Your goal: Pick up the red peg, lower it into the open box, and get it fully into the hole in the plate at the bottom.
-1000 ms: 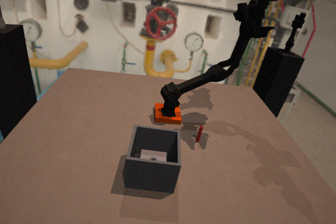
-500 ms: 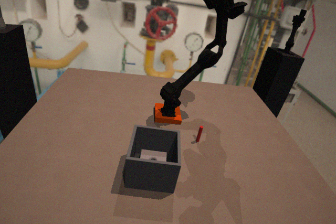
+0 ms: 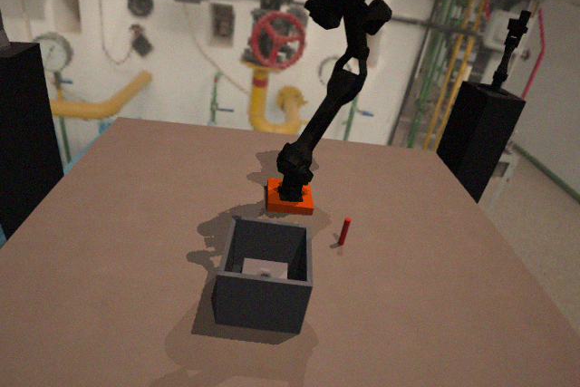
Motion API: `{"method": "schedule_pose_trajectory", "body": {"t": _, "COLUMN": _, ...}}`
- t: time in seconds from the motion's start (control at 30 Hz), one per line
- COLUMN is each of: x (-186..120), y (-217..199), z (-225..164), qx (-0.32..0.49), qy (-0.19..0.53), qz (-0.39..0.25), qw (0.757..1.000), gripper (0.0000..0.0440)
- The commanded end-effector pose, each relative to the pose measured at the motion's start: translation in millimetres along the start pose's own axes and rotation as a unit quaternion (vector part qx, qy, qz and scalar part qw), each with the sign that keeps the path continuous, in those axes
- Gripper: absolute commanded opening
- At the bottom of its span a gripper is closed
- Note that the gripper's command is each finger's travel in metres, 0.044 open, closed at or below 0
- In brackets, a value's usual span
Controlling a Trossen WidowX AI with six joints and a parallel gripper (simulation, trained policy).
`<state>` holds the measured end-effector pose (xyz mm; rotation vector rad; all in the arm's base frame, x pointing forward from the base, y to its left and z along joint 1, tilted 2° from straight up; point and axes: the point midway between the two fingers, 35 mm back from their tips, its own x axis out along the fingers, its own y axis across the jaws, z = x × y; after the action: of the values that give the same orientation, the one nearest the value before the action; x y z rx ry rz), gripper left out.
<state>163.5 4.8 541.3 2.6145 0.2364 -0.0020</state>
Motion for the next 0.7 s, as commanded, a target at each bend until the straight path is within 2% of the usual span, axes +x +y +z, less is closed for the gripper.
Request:
{"method": "schedule_pose_trajectory", "body": {"t": 0.0, "x": 14, "y": 5, "z": 21, "qx": 0.035, "qy": -0.018, "qz": -0.025, "qw": 0.999, "gripper": 0.0440}}
{"method": "schedule_pose_trajectory", "body": {"t": 0.3, "x": 49, "y": -2, "z": 66, "qx": 0.100, "qy": -0.067, "qz": -0.096, "qw": 0.988, "gripper": 0.0440}}
{"method": "schedule_pose_trajectory", "body": {"t": 0.67, "x": 88, "y": -38, "z": 115, "qx": 0.136, "qy": -0.141, "qz": -0.189, "qw": 0.962, "gripper": 0.0440}}
